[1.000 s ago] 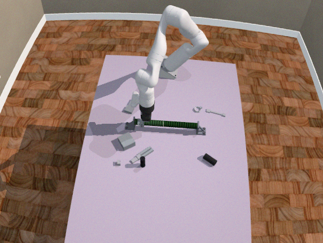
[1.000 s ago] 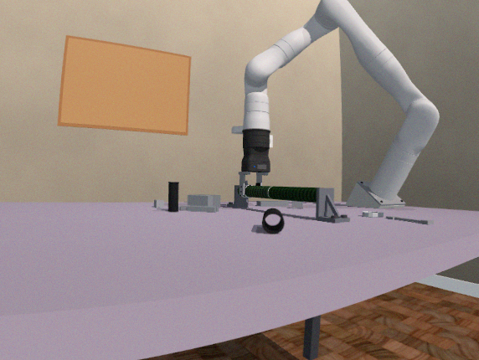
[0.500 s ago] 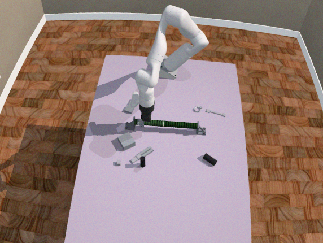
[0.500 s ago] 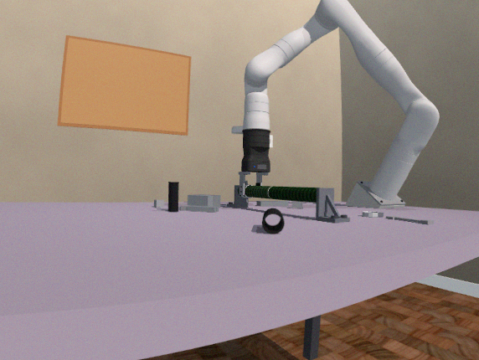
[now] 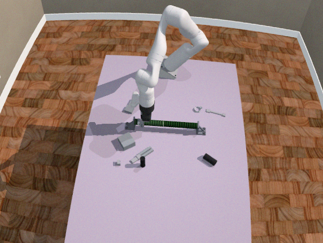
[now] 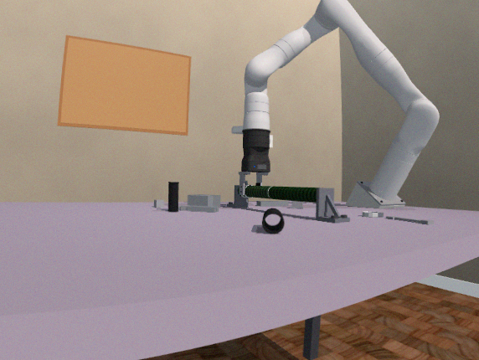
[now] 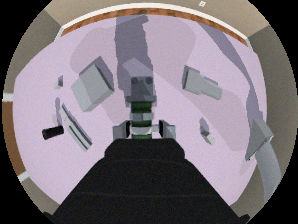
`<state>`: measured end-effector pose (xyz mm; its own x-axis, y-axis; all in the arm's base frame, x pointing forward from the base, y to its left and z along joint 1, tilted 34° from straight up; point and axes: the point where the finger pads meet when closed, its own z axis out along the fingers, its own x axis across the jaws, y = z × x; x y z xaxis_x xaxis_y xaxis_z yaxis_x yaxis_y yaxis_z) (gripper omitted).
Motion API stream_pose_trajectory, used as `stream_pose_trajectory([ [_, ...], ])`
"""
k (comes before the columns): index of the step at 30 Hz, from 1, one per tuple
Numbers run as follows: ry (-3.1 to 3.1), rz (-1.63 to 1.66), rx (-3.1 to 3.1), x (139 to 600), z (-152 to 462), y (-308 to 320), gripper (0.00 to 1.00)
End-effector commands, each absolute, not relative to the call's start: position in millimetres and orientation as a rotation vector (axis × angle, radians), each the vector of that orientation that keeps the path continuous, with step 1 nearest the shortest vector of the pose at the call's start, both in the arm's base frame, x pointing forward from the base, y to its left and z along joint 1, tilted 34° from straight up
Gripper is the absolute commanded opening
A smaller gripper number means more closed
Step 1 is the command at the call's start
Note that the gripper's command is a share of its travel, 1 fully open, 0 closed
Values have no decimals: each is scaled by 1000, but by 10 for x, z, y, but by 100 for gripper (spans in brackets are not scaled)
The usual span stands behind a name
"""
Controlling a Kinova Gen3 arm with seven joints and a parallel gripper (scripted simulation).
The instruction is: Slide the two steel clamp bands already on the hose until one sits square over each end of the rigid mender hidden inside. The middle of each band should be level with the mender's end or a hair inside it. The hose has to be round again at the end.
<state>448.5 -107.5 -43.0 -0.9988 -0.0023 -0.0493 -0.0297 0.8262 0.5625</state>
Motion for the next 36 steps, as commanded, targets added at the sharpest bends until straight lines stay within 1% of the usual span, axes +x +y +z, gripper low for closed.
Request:
stream_pose_trajectory([
  [1,2954,910,-26,4503,-421,-1076,75],
  [36,2954,910,-26,4490,-392,-1038,75],
])
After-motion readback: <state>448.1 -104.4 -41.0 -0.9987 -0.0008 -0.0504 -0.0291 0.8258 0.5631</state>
